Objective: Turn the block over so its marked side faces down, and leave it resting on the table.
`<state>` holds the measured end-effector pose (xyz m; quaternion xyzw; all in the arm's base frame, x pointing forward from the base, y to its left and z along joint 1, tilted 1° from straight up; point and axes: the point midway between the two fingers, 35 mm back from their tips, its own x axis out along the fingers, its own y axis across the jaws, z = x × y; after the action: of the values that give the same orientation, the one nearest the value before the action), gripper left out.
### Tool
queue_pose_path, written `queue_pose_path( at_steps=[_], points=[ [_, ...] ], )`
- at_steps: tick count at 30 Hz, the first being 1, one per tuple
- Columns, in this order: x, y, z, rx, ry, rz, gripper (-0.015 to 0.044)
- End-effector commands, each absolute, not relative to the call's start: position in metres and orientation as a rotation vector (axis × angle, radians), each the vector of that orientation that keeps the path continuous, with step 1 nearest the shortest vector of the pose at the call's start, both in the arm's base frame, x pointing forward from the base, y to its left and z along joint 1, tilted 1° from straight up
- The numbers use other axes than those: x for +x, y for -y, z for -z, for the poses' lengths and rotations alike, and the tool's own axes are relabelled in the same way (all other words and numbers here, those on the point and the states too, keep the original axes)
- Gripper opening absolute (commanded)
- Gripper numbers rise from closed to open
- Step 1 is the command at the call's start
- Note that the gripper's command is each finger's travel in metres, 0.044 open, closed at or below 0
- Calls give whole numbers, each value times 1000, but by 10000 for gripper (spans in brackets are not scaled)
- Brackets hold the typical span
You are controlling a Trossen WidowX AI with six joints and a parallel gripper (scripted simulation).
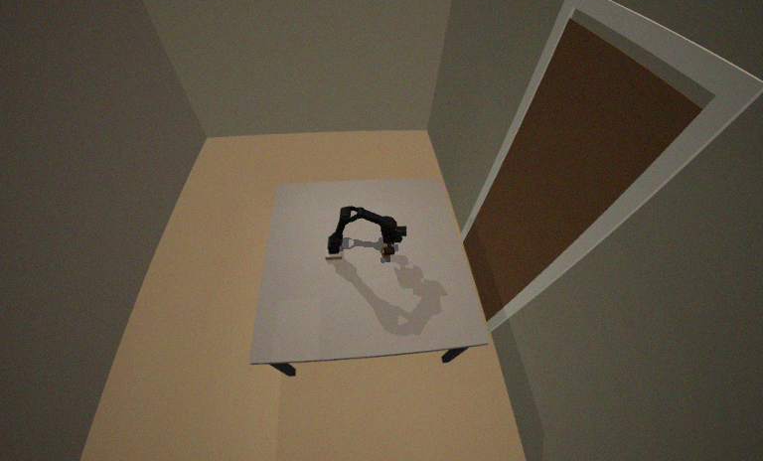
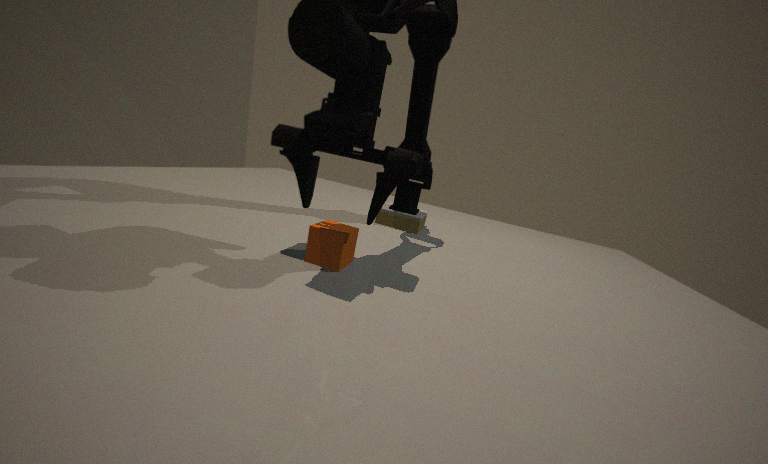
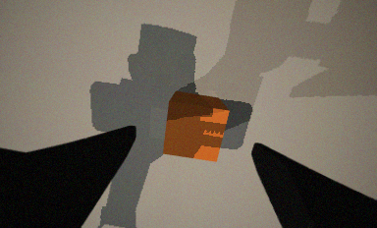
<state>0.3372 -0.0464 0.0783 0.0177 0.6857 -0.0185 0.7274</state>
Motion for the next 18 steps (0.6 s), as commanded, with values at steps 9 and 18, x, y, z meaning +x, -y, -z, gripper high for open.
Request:
queue_pose_path(
  at_steps=[9,18],
  points=[
    [336,47,-56,41,-1522,46,440],
    [336,47,-42,41,-1522,46,440]
  ],
)
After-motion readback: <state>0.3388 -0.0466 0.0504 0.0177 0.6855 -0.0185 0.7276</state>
